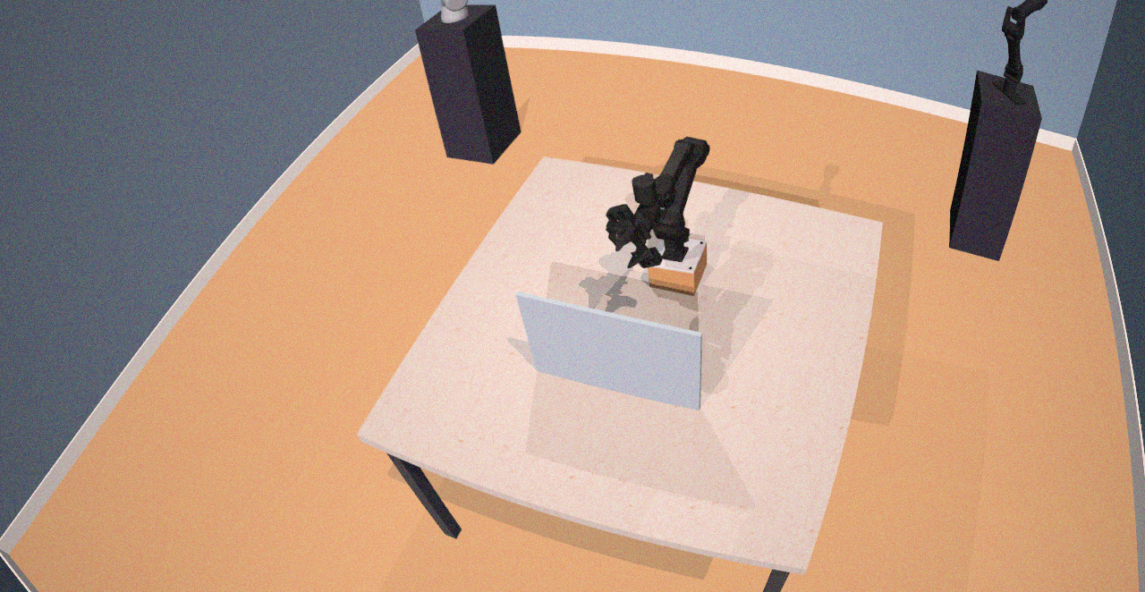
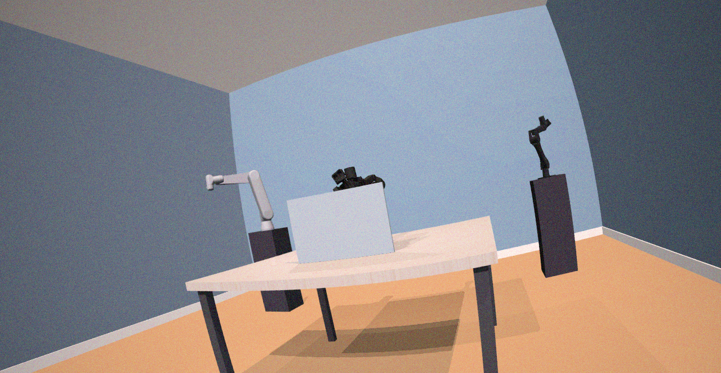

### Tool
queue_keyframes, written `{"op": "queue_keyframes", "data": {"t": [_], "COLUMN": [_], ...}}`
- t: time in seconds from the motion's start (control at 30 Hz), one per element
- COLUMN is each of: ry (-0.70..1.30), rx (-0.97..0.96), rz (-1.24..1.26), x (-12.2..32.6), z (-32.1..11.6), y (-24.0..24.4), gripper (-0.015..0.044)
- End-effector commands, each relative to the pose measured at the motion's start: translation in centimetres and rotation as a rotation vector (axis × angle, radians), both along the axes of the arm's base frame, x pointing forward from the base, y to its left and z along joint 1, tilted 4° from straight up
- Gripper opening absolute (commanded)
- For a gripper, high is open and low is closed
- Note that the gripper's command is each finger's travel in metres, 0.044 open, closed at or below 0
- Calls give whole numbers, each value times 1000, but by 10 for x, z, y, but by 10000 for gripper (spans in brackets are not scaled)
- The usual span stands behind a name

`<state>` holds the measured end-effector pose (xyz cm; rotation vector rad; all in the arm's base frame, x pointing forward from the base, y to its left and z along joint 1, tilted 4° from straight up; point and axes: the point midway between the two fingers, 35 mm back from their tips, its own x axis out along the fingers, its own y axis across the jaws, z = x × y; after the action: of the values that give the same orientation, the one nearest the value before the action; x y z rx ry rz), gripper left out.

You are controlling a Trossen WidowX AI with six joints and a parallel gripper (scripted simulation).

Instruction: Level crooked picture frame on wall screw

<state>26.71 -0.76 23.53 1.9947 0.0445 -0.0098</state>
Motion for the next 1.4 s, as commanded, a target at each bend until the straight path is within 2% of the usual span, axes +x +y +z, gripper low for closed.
{"op": "queue_keyframes", "data": {"t": [0.0,0.1,0.17,0.97,1.37], "ry": [3,2,1,1,-2], "rx": [-45,-135,-155,-156,-156], "rz": [0,5,7,7,6], "x": [2,2,0,10,57], "z": [-17,-50,-58,-58,-80], "y": [3,9,11,9,8], "gripper": [260,260,260,260,260]}}
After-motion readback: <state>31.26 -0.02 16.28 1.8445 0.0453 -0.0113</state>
